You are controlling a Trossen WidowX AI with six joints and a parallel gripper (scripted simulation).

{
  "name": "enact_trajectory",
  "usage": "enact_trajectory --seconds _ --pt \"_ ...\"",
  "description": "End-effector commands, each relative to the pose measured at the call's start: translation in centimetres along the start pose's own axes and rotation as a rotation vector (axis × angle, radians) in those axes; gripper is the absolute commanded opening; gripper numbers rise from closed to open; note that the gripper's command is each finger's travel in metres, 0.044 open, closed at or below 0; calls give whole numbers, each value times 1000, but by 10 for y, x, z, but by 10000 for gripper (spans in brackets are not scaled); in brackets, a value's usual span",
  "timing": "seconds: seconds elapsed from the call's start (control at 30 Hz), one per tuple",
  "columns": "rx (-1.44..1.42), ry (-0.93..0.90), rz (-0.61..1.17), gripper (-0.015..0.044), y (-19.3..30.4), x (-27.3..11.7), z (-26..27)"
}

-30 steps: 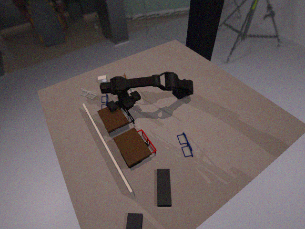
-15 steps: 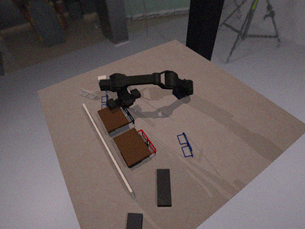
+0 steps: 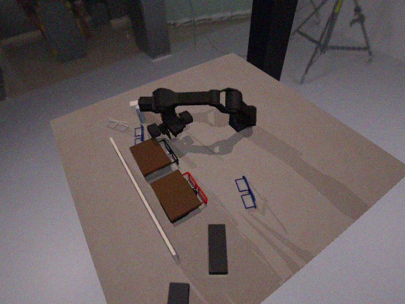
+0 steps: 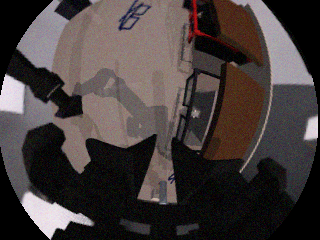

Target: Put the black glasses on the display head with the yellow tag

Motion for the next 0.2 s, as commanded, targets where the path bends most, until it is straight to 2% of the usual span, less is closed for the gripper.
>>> enact_trajectory --seconds 0.0,0.17 --pt "-14 0 8 108 -3 -2 7" --pt "-13 -1 8 108 -3 -11 25"
Point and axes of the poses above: the point midway between the two fingers, 35 mm back from their tips, its own x axis out along the fingers, its own z axis across the jaws, y = z × x, the point moved 8 cm from there along -x, back along the fingers, and after that the axes turned 1 degree about -x, right-handed, at the moved point
